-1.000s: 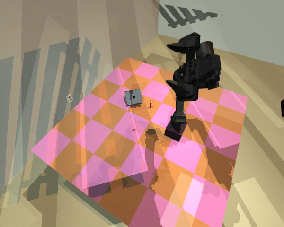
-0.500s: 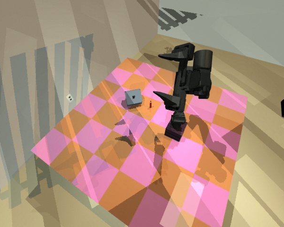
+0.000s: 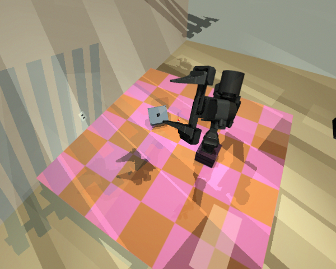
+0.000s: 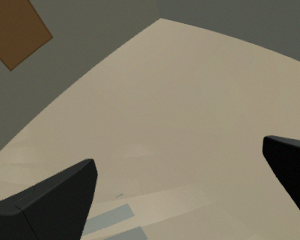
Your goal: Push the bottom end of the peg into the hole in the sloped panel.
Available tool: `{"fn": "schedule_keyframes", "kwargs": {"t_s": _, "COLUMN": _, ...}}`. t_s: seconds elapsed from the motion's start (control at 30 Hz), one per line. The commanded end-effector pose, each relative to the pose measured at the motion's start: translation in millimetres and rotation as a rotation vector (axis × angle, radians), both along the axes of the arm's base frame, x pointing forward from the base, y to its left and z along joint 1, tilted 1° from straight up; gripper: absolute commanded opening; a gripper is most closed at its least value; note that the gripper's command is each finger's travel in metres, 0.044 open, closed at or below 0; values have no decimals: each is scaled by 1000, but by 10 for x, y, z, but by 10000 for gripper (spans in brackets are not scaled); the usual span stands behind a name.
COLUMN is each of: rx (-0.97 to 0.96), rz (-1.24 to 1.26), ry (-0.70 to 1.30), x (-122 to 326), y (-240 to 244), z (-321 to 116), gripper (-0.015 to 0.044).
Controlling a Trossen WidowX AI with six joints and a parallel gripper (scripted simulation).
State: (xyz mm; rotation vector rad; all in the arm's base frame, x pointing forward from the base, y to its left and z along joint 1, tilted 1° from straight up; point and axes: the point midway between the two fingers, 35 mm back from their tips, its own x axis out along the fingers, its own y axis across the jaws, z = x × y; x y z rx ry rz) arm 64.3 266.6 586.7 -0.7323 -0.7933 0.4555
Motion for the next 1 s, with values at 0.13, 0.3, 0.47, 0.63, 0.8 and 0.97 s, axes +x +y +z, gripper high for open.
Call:
{"fn": "schedule_keyframes", "kwargs": {"t_s": 0.13, "rx": -48, "rz": -34, "ry": -15, "x": 183, "y": 137, "z": -129, "gripper": 440}}
{"fn": "schedule_keyframes", "kwargs": {"t_s": 0.3, "rx": -96, "rz": -67, "ry": -16, "x": 329, "y": 237, "z": -246, "gripper": 440}}
{"fn": "schedule_keyframes", "kwargs": {"t_s": 0.47, "rx": -144, "rz": -101, "ry": -13, "x": 491, "y": 323, "z": -372, "gripper": 440}}
{"fn": "schedule_keyframes", "kwargs": {"t_s": 0.63, "rx": -192, "rz": -133, "ry": -4, "x": 666, "y": 393, "z": -506, "gripper": 440}}
{"fn": "schedule_keyframes", "kwargs": {"t_s": 0.8, "rx": -241, "rz": -166, "ry": 10, "x": 852, "y": 446, "z": -648, "gripper": 440}}
{"fn": "schedule_keyframes", "kwargs": {"t_s": 0.97, "rx": -287, "rz": -198, "ry": 28, "x": 1046, "y": 477, "z": -791, "gripper": 440}}
